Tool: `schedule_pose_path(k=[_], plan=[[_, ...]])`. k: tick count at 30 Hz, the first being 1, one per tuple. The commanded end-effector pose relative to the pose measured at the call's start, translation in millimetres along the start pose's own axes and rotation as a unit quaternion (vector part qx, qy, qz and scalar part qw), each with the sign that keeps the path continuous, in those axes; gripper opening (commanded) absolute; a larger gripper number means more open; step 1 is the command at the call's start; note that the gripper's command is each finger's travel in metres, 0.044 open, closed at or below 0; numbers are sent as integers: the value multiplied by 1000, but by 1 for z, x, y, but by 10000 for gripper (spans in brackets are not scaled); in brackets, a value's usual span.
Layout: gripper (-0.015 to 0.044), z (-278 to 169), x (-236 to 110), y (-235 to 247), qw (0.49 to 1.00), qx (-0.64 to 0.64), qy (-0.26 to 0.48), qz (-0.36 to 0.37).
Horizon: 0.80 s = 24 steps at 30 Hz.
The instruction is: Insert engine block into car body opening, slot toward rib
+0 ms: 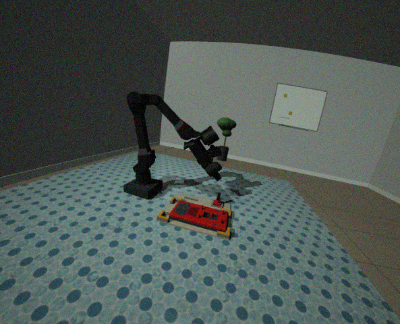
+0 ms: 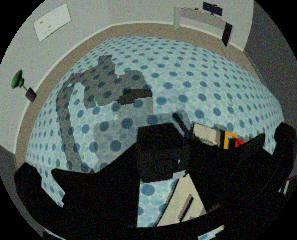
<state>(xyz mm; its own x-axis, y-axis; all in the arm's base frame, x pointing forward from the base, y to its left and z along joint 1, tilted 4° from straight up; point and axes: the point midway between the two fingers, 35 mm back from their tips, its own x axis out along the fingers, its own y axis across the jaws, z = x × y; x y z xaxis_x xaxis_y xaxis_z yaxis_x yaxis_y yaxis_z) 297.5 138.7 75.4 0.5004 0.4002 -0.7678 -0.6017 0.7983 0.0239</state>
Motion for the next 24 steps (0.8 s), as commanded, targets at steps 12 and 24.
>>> schedule_pose_path(k=[12,24], plan=[[0,-19,21,1,1000,-2,2,3],[0,-34,37,1,1000,-2,2,3]])
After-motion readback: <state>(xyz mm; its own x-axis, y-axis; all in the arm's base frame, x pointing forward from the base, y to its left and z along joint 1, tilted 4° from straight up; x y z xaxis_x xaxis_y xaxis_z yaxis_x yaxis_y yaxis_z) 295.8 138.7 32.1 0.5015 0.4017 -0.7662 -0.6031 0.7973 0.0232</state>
